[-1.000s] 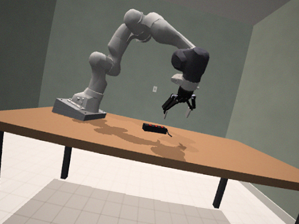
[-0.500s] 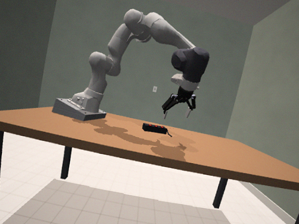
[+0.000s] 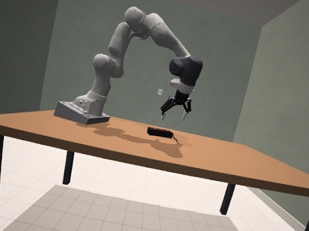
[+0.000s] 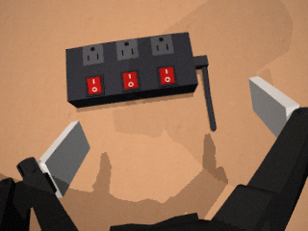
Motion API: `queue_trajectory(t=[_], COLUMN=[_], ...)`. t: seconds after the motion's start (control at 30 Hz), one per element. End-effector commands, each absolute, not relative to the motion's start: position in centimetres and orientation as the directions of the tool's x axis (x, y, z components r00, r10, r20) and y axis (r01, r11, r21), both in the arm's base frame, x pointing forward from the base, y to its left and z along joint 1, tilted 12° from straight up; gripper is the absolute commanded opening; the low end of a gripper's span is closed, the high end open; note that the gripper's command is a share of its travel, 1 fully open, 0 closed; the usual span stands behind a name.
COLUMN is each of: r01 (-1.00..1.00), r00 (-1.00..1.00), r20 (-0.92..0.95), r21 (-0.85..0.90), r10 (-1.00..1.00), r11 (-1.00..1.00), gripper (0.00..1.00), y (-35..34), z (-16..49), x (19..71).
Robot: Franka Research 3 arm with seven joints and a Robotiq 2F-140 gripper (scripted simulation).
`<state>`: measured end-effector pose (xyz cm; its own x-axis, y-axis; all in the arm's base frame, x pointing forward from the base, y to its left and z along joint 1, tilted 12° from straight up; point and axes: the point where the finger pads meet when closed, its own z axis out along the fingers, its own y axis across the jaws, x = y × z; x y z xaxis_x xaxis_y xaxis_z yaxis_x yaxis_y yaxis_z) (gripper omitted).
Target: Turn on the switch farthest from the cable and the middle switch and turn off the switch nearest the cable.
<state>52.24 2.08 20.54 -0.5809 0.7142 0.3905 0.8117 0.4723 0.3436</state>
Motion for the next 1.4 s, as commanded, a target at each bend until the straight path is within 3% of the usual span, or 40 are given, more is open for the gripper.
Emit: queue_trajectory(t=[0.0,0.73,1.37], r01=[0.872,0.878,0.878], r00=[-0.473,-0.417,-0.416], r20=[0.324,0.125,0.121], r21=[0.309,0.31,0.311], r10=[0.82,0.9,0.901], r11=[0.381,0.364,0.364], gripper=[1.0,1.0,1.0], y=[1.6,6.7,6.8], z=[19.9,17.4,17.4], x=[53.1,47.5,47.4])
